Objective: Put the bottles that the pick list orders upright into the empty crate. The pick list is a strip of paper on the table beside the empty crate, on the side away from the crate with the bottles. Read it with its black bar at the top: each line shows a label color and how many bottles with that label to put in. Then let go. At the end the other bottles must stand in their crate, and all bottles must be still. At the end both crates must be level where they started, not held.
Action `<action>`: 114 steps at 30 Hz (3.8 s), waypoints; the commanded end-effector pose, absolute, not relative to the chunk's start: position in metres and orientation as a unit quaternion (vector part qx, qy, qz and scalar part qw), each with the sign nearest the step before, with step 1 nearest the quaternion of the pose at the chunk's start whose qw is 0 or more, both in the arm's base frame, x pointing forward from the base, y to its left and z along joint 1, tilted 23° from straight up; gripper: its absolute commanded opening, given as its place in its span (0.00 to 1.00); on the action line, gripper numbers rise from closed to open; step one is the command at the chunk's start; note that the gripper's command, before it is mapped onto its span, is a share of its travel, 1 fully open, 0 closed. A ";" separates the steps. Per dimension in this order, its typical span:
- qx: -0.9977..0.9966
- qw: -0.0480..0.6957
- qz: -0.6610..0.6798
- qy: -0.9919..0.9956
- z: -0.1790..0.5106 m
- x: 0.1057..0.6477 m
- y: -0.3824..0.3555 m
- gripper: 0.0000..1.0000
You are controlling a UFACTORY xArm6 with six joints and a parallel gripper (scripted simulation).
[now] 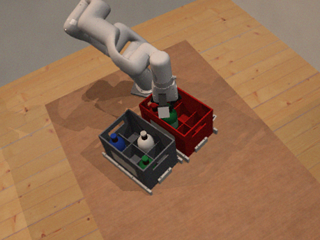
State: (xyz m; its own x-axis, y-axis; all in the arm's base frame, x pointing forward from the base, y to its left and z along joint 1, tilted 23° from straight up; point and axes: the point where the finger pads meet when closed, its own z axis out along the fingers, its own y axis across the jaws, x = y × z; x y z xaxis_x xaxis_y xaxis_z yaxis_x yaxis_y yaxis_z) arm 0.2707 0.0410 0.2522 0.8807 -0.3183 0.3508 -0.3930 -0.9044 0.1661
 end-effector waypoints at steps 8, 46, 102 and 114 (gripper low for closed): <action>0.962 0.116 0.161 -0.185 0.244 0.274 0.039 0.00; 0.962 0.116 0.161 -0.185 0.221 0.281 0.032 0.00; 0.962 0.116 0.161 -0.185 0.210 0.284 0.028 0.00; 0.962 0.116 0.161 -0.185 0.205 0.286 0.027 0.00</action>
State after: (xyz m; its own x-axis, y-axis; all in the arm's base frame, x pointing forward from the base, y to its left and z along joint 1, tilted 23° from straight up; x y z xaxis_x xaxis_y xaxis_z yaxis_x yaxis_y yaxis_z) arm 0.2843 0.0264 0.2049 0.8807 -0.3183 0.3508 -0.3930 -0.9044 0.1660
